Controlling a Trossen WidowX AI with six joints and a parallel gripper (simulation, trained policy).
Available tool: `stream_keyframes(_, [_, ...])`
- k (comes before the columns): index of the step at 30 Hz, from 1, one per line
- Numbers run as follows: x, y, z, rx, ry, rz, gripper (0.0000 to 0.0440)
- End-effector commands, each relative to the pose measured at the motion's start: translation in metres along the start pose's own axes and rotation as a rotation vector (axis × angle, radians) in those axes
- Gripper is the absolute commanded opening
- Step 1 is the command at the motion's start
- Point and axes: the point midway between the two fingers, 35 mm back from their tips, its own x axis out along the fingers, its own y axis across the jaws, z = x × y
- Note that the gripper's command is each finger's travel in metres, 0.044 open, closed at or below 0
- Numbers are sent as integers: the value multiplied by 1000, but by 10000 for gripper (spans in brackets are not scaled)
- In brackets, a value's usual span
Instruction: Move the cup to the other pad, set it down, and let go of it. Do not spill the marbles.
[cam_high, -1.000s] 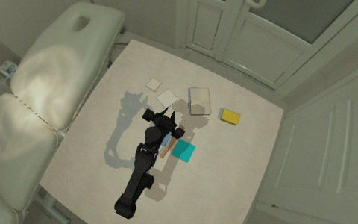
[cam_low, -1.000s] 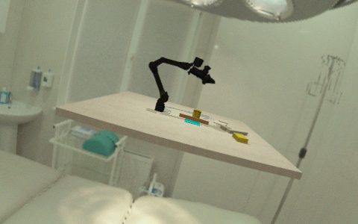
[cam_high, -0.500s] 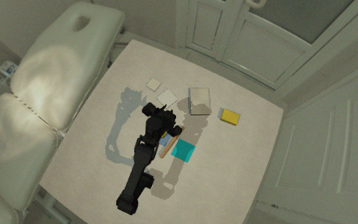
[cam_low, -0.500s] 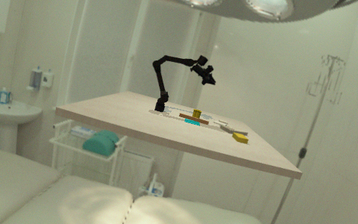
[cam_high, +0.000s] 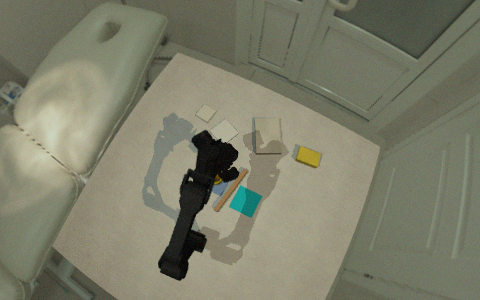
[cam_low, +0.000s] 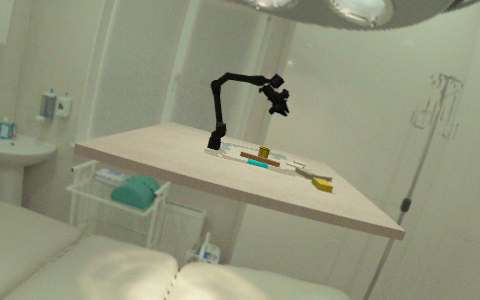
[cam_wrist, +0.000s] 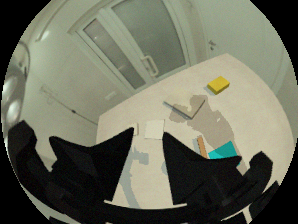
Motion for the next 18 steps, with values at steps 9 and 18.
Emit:
stream_keyframes(9, [9,-2,-14,146,126,-101,169])
stream_keyframes(18, [17,-10,-28,233,215,-207,159])
